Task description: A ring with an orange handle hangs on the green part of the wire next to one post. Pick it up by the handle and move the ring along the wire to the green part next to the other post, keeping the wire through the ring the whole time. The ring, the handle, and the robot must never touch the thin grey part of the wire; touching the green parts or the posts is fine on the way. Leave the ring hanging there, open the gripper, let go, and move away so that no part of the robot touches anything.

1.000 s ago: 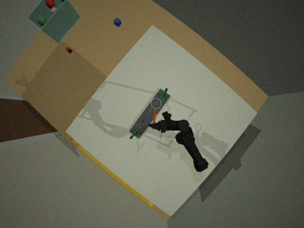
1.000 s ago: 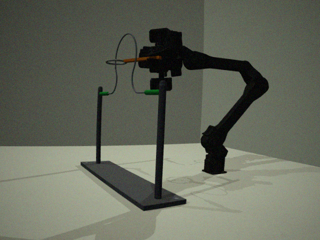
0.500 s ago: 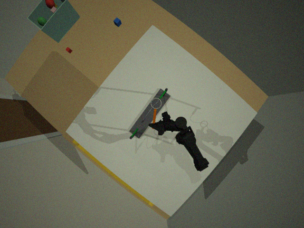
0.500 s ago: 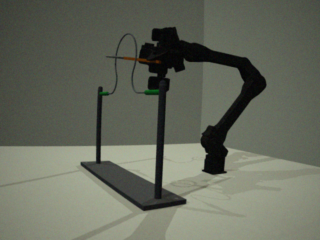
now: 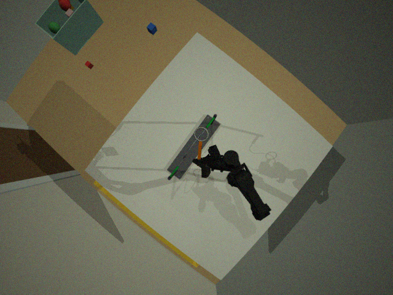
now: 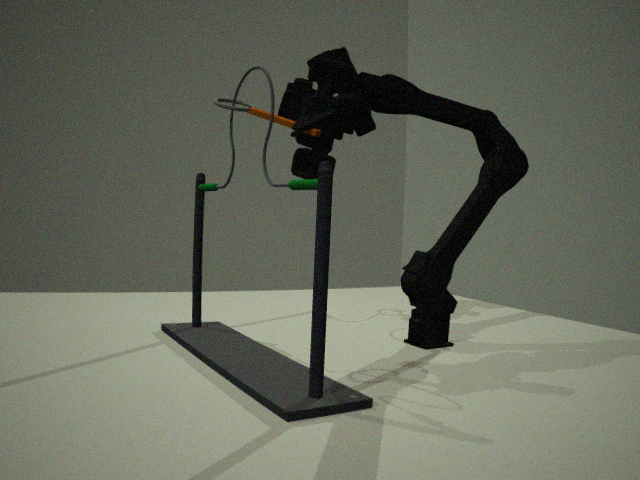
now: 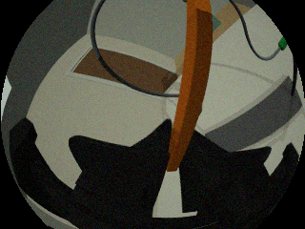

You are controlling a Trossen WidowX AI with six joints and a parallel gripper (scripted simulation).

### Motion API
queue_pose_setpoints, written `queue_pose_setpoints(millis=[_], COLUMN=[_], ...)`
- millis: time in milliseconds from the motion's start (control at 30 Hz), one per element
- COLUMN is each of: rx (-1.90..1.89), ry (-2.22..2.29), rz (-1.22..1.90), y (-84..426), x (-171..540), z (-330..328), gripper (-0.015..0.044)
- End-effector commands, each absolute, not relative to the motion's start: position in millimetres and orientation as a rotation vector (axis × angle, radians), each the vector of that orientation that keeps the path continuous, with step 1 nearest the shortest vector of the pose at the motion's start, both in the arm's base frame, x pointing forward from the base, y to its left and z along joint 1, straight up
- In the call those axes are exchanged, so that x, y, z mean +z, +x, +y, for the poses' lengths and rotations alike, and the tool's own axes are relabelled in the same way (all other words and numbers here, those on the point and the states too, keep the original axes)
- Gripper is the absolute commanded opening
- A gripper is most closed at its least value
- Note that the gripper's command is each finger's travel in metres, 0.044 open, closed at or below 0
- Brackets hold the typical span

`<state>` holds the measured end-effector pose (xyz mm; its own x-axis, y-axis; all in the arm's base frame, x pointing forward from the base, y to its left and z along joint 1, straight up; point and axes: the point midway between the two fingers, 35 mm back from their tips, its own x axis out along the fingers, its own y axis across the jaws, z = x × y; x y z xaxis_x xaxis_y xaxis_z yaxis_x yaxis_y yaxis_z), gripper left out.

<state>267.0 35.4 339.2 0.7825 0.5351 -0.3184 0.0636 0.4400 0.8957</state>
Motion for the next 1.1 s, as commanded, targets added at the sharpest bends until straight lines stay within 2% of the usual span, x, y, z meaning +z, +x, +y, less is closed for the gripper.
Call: queue_pose_setpoints(millis=[0, 1067], rx=[0.295, 0.142], ry=[1.024, 0.586], rz=[0.636, 0.638], y=[269, 270], x=[338, 324], z=[34, 23], gripper=[-0.015, -0.015])
